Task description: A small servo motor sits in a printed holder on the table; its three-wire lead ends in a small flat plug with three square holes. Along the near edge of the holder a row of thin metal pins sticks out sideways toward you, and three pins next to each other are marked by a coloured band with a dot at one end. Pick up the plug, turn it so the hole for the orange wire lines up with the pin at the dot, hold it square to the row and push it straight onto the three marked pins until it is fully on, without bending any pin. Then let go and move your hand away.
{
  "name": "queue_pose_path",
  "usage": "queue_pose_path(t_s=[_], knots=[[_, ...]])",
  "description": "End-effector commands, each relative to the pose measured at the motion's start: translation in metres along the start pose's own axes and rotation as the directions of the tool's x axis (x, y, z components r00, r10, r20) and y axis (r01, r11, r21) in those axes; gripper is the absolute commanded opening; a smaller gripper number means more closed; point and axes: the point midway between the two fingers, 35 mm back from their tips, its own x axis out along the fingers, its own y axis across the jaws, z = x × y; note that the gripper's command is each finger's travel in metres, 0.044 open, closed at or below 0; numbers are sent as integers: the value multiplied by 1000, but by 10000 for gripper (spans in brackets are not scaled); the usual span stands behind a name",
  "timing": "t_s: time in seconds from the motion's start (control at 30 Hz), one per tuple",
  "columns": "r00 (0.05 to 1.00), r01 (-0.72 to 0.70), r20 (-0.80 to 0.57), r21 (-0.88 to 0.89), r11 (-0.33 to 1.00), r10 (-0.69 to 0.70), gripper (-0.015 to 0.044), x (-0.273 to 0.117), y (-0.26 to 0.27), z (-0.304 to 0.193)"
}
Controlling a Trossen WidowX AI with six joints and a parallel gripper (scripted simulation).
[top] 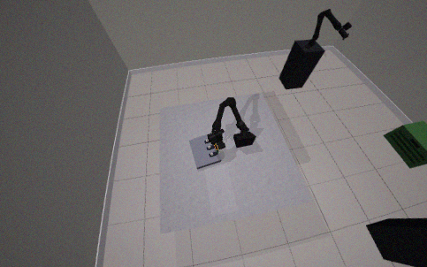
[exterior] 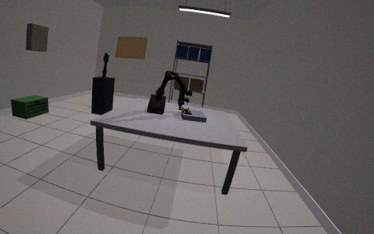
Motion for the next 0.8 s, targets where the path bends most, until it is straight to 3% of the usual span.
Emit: queue_pose_path(t_s=[0.0, 0.37, 0.63, 0.77], knots=[[1000, 4, 1, -3, 1000, -4, 0, 0, 0, 4], [1000, 4, 2, -2, 1000, -4, 0, 0, 1, 11], [1000, 4, 1, -2, 1000, -4, 210, 3, -1, 8], [1000, 1, 2, -3, 1000, -1, 315, -20, 0, 10]])
